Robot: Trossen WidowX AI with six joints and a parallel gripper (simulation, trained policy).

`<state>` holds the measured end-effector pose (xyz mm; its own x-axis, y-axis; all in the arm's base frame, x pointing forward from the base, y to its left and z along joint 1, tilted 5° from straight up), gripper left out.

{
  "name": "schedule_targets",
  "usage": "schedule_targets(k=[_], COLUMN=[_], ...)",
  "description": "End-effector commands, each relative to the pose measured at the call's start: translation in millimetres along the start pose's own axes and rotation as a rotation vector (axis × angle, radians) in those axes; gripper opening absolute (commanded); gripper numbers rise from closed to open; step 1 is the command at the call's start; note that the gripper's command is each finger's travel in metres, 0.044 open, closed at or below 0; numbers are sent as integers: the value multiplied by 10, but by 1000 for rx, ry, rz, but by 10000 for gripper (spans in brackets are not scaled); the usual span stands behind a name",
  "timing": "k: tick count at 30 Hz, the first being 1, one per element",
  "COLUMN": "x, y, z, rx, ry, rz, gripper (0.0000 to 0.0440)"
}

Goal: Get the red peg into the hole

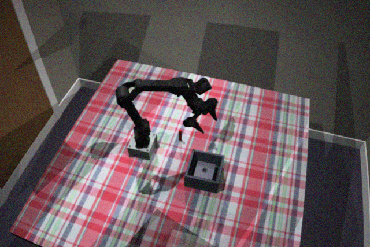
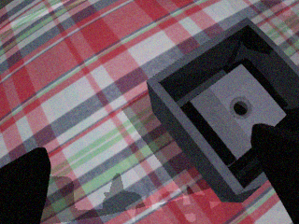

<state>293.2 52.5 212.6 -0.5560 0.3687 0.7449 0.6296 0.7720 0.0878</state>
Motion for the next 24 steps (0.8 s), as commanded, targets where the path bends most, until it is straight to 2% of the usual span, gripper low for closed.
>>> schedule_targets(k=[1,12,24], x=[-13,34,-90], y=[-53,-245,-386], z=[292,892,1292], rx=[6,-17,-87], ry=[119,377,497], rz=[42,198,352], gripper=[440,440,433])
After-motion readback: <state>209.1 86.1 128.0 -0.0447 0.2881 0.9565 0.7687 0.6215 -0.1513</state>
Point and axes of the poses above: the point midway between the two fingers, 35 mm back from their tips, its own x axis back along the fingers, its own y axis across the jaws, z = x × y, the point moved 5 cm from there along x, back along the fingers, and after that the axes turned 5 degrees about -x, right-handed, at the moved point
